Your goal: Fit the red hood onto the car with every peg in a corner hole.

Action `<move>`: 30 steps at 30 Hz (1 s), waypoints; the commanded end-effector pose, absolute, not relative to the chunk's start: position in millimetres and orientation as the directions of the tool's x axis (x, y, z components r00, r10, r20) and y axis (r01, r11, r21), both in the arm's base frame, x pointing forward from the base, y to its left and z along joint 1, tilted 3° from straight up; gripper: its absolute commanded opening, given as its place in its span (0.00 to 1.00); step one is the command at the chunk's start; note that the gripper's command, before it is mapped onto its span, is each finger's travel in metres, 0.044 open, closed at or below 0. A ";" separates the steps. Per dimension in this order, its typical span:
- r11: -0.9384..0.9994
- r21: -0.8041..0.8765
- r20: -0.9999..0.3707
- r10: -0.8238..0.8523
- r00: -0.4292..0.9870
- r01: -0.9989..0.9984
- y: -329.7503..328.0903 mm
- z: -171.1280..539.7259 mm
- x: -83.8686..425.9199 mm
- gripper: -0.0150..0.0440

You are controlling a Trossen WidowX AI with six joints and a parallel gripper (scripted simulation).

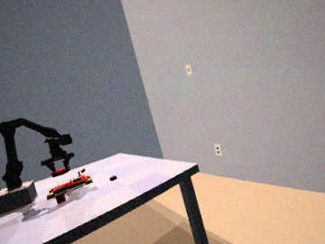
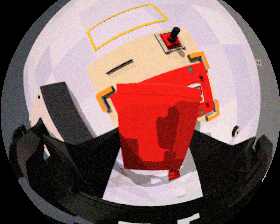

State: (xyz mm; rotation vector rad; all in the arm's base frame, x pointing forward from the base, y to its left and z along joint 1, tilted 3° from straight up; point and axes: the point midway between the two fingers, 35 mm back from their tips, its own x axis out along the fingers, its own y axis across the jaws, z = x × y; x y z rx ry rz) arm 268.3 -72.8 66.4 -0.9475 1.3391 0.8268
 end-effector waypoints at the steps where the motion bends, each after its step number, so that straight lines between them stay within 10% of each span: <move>1: 0.488 -0.079 -0.997 -0.042 0.067 -0.869 -73.6 66.4 274.0 0.25; 30: 0.935 -0.067 -0.997 -0.045 0.070 -0.349 -74.5 72.0 316.5 0.25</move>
